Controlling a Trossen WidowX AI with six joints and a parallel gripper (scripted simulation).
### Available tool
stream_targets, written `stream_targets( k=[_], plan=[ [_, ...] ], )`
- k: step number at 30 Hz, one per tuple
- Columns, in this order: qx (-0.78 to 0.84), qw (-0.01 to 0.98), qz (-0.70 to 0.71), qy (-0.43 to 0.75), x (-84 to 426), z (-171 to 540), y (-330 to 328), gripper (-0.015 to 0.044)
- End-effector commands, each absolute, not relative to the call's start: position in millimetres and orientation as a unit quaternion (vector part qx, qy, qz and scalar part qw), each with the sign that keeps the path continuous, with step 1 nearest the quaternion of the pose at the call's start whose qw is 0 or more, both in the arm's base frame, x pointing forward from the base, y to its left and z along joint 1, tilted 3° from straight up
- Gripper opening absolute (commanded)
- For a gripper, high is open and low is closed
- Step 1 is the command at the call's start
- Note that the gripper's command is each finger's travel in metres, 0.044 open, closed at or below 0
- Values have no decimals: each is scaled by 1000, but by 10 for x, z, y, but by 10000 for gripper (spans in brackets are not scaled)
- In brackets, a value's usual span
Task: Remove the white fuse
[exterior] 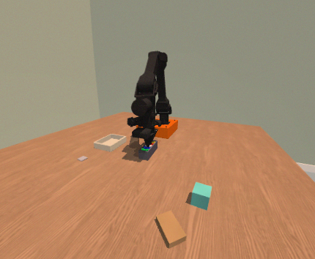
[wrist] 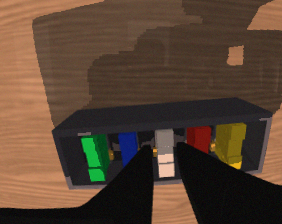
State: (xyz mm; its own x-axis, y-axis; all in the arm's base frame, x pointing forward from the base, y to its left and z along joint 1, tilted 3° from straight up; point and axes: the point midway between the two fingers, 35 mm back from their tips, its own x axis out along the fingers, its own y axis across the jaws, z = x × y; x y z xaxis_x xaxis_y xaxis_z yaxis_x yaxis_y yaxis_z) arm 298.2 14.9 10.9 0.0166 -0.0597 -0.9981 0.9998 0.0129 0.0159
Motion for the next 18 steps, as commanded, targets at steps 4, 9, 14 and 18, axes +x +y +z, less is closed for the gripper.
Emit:
stream_targets(
  k=[4, 9, 14, 18],
  plan=[
    [486, 522, -507, 484, 2983, 110, 149, 41],
    [486, 522, -507, 484, 2983, 110, 149, 7],
    [486, 522, -507, 484, 2983, 113, 149, 0],
    [486, 522, -507, 484, 2984, 132, 150, 0]
  ],
)
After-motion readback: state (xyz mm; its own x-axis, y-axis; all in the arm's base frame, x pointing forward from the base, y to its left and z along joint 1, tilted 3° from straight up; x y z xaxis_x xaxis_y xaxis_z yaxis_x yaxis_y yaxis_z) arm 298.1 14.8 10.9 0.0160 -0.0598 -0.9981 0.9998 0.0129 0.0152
